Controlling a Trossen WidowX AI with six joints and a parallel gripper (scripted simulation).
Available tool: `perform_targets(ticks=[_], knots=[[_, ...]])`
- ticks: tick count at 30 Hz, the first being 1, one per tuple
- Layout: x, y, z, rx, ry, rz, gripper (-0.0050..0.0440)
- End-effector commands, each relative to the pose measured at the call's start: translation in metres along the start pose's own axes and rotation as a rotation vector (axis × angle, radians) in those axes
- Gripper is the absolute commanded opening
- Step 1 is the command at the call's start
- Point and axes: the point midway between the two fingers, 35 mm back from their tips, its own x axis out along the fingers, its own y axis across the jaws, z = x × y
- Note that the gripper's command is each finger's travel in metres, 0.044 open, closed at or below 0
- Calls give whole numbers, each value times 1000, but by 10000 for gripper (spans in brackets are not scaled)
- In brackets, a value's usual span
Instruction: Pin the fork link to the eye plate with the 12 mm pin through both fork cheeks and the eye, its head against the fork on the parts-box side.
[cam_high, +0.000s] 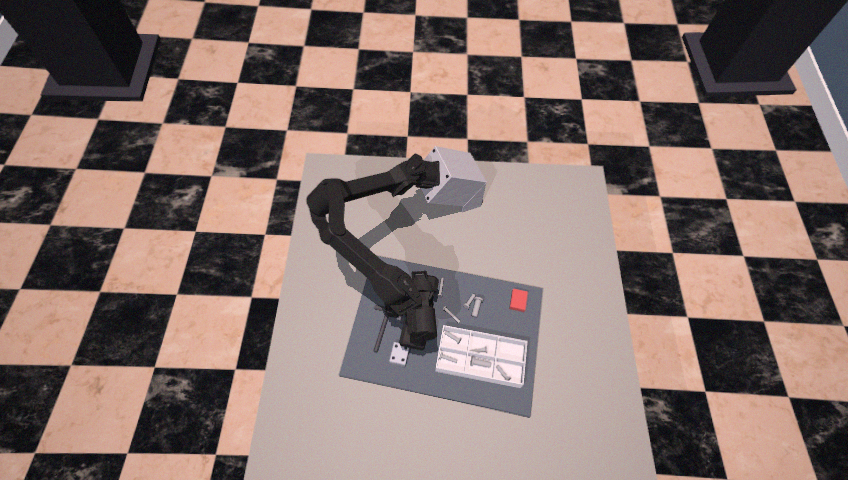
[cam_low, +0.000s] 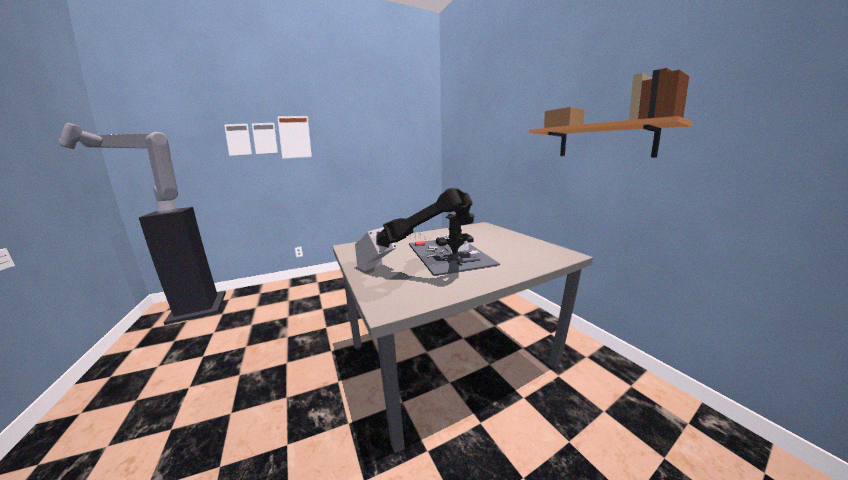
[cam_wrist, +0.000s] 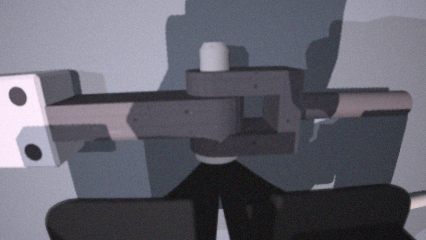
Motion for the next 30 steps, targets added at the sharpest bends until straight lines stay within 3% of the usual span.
perform_targets(ticks=[1, 30], knots=[[-4, 3, 4, 11, 4, 11, -50], [-2, 3, -2, 8, 4, 9, -50]])
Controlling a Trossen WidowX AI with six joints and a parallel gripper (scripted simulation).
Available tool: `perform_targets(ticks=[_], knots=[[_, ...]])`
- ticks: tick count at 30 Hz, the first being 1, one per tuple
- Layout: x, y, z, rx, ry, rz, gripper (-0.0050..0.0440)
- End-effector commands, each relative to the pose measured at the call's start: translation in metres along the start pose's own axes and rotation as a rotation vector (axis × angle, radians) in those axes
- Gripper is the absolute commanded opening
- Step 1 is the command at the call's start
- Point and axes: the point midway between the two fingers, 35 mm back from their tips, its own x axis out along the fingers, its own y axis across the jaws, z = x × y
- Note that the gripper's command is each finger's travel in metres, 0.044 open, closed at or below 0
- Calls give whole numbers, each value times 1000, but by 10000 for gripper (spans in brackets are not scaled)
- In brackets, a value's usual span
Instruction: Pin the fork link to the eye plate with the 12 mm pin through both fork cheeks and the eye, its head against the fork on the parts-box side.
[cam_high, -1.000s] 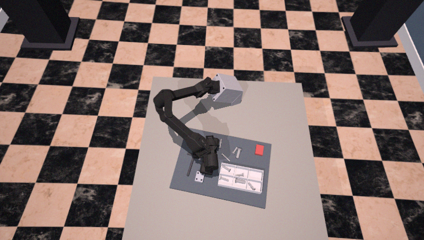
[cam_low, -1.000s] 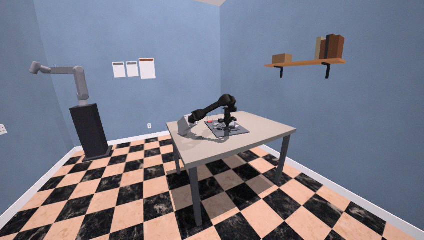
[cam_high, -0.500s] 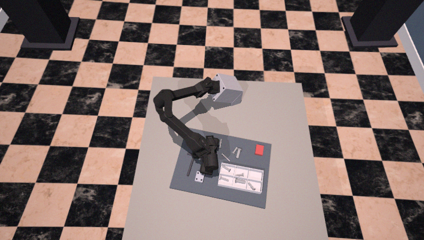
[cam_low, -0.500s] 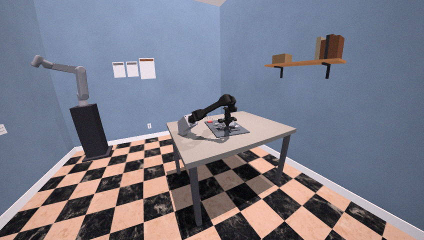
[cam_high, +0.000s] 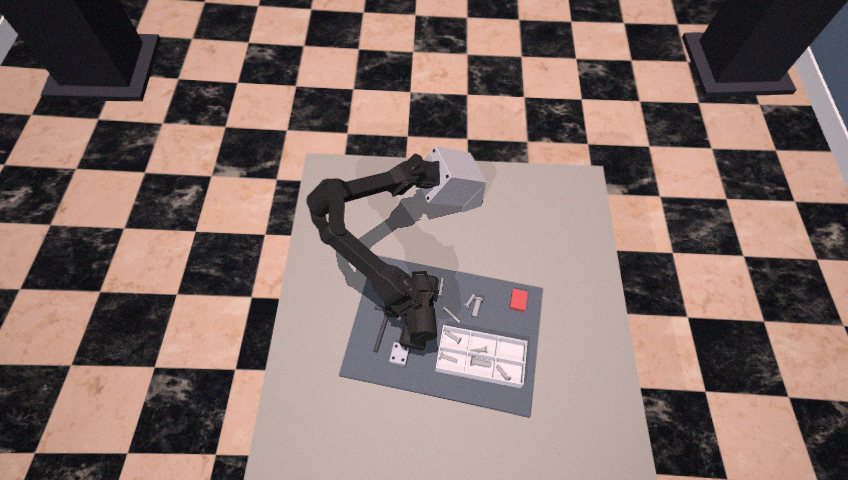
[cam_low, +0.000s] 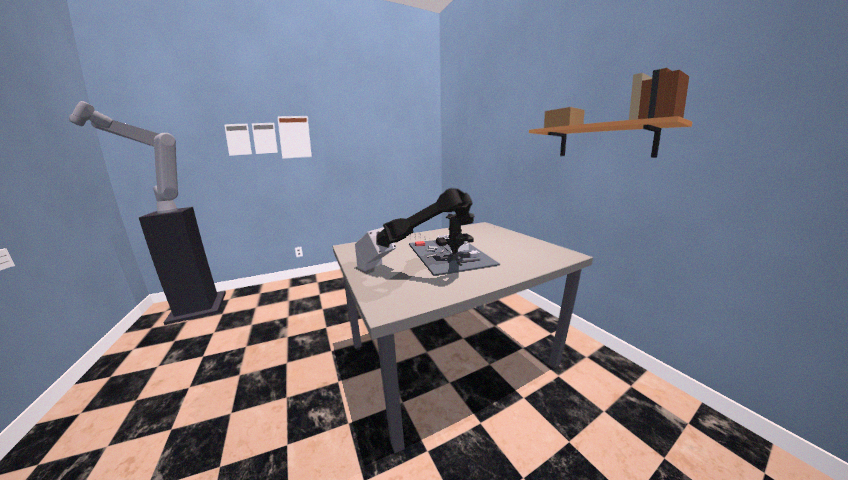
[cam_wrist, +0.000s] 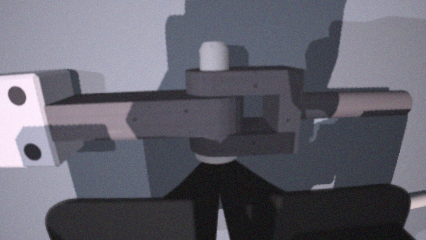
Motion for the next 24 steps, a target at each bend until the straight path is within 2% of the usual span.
perform_targets(ticks=[1, 24], knots=[[-3, 4, -2, 10, 4, 10, -50], [-4, 5, -11, 13, 4, 13, -50]])
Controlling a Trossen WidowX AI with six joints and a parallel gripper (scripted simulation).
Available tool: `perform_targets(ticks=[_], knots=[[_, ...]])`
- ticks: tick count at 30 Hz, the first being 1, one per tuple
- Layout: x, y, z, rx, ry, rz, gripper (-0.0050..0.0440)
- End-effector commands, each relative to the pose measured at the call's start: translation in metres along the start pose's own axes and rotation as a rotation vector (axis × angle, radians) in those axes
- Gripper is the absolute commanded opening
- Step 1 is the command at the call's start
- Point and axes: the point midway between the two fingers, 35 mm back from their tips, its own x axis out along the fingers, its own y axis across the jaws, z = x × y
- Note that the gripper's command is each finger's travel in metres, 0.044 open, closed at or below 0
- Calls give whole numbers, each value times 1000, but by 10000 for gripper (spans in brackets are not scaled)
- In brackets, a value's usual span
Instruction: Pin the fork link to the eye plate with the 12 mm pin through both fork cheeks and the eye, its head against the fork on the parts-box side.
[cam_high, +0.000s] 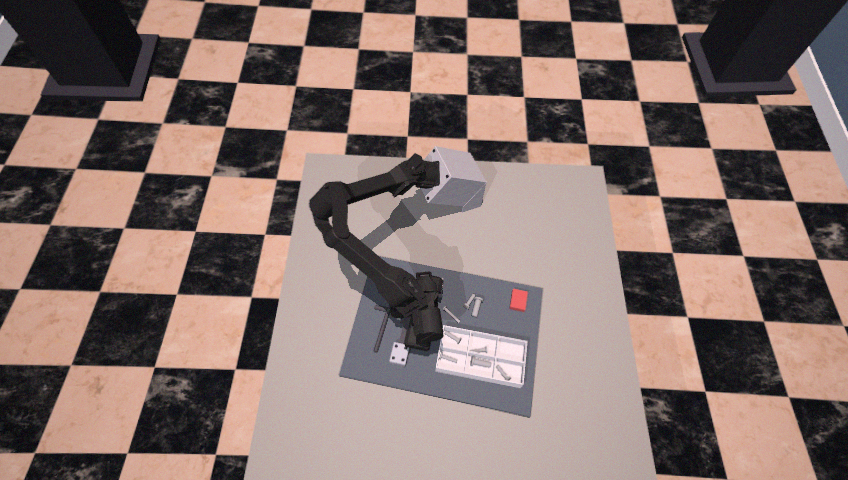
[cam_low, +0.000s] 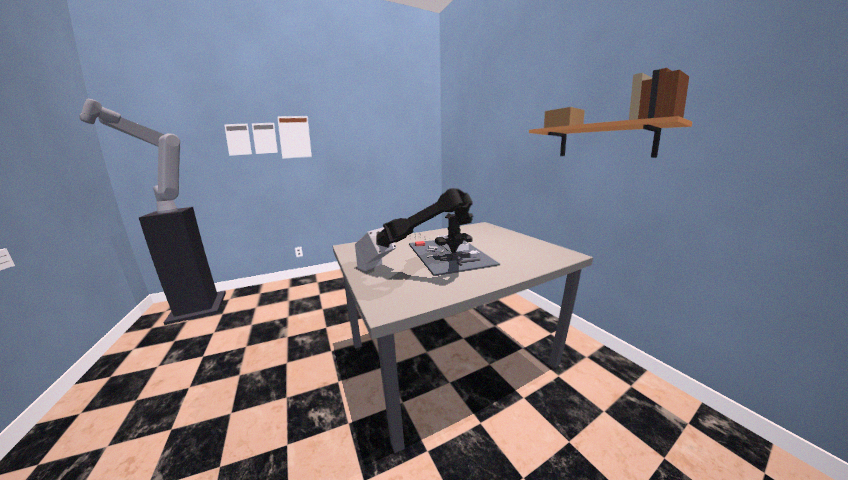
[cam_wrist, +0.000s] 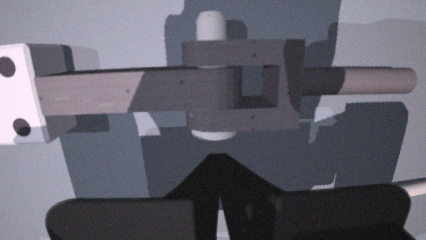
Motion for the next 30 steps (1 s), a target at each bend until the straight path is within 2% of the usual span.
perform_targets(ticks=[1, 16, 30], knots=[[-4, 6, 0, 18, 3, 14, -50], [-5, 6, 0, 18, 3, 14, -50], [-17, 9, 3, 31, 6, 24, -50]])
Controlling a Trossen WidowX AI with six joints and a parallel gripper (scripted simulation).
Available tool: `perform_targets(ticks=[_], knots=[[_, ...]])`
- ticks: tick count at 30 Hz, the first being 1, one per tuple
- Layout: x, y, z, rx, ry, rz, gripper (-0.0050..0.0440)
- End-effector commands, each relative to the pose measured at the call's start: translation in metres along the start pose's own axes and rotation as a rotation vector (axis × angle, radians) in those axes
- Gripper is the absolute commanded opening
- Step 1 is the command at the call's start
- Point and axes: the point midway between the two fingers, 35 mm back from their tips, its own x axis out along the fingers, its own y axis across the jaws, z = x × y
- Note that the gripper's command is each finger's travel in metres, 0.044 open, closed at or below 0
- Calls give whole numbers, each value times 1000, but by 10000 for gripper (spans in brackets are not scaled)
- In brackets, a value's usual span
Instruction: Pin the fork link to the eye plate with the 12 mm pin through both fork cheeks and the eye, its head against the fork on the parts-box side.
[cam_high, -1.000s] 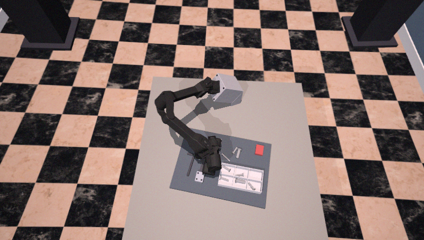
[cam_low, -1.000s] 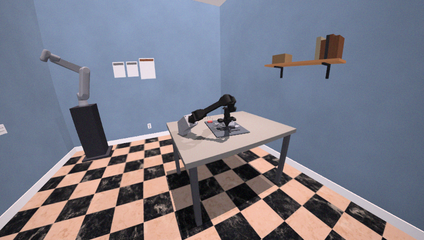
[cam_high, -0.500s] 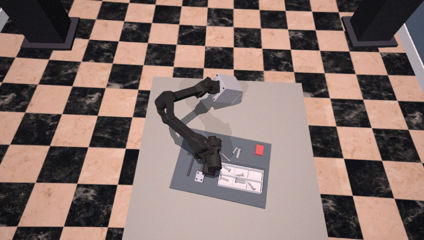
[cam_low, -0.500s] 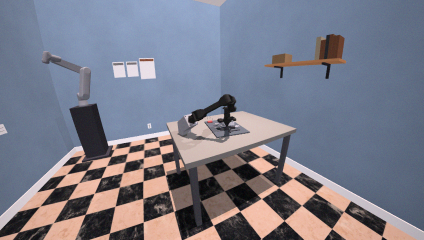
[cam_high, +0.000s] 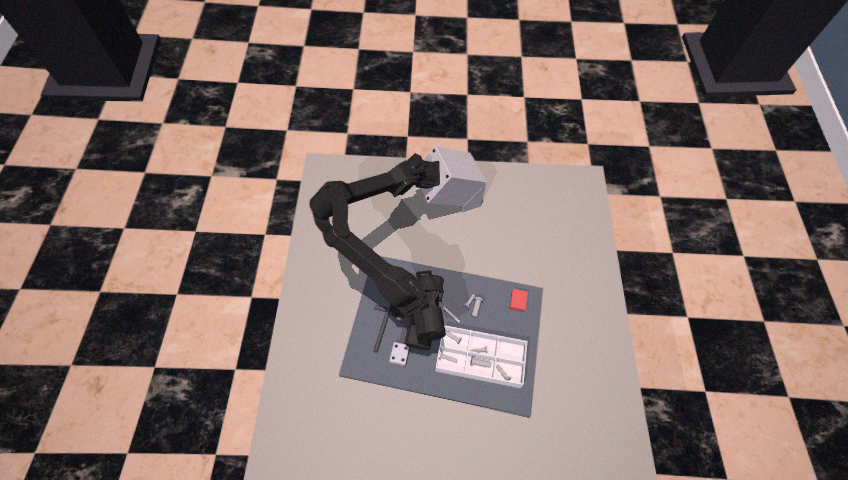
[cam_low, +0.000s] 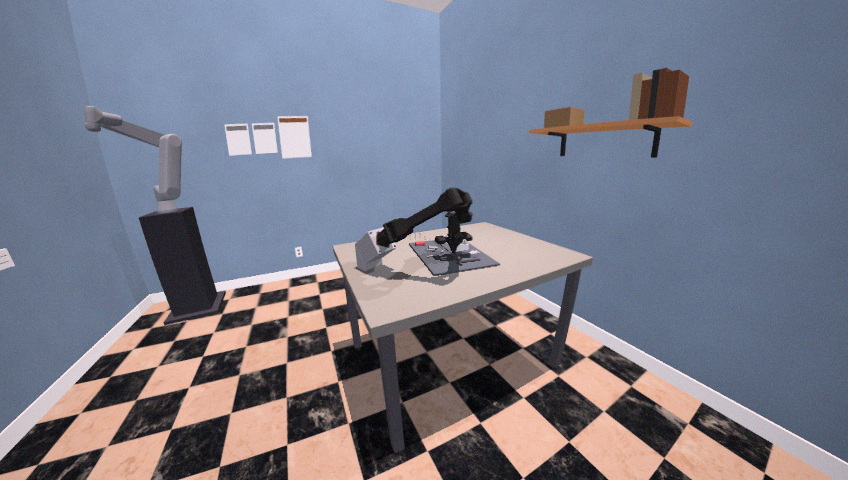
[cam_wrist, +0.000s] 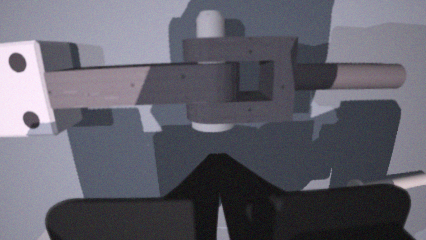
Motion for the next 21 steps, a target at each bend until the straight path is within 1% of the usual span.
perform_targets(ticks=[1, 9, 12, 21], knots=[[-13, 9, 4, 30, 7, 24, -50], [-28, 8, 4, 30, 8, 23, -50], [-29, 7, 2, 23, 7, 18, -50], [-51, 7, 3, 26, 9, 20, -50]])
